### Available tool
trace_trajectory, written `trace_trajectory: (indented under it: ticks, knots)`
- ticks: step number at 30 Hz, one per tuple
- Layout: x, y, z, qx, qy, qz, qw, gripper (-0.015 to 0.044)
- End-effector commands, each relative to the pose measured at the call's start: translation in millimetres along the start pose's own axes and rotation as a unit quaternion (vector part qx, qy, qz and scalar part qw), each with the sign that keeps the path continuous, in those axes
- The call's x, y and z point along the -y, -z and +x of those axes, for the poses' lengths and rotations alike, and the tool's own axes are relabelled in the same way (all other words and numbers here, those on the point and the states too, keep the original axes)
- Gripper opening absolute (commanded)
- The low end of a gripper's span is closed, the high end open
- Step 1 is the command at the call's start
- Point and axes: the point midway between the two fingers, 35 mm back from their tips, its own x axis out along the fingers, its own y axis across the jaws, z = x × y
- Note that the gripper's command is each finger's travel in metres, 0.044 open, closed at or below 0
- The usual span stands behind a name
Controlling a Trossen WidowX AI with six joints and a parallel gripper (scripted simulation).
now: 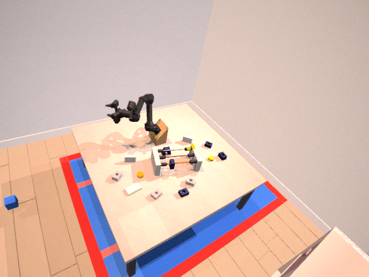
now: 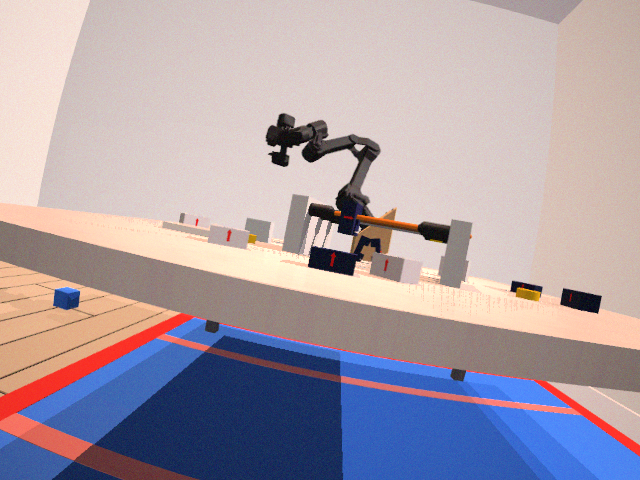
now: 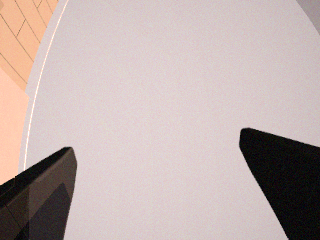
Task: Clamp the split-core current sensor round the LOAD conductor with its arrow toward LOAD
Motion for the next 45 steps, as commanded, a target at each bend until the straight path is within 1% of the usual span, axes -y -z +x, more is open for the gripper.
trace_trajectory:
  ticks: [1,2,6,9,11,13,16,23,27,30,34,38,40,45]
  knots:
    - [-0.3,-2.2,0.0,0.005,0.000,0.004,1.000,0.0426]
    - [-1.3,-8.6,-0.3,0.018,0.001,0.016,1.000,0.0440]
    - [-10.3,-59.9,-9.2,0.129,-0.011,0.111,0.985,0.0440]
    - [-18.9,-99.7,-25.3,0.217,-0.043,0.188,0.957,0.0440]
    - [-25.0,-125.1,-40.6,0.274,-0.075,0.239,0.928,0.0440]
    - [-31.3,-148.9,-59.6,0.328,-0.117,0.288,0.892,0.0440]
    - [-40.6,-180.3,-94.4,0.398,-0.194,0.355,0.823,0.0440]
    - [-54.1,-219.3,-174.7,0.485,-0.370,0.436,0.662,0.0440]
    - [-59.4,-228.6,-231.0,0.504,-0.490,0.456,0.546,0.0440]
    - [-62.3,-227.3,-275.0,0.496,-0.586,0.455,0.452,0.0440]
    - [-65.5,-215.2,-329.9,0.450,-0.710,0.430,0.329,0.0440]
    - [-66.5,-193.1,-378.5,0.377,-0.815,0.379,0.221,0.0440]
    - [-66.5,-187.5,-387.8,0.359,-0.835,0.366,0.200,0.0440]
    - [-66.5,-187.4,-387.9,0.359,-0.835,0.366,0.200,0.0440]
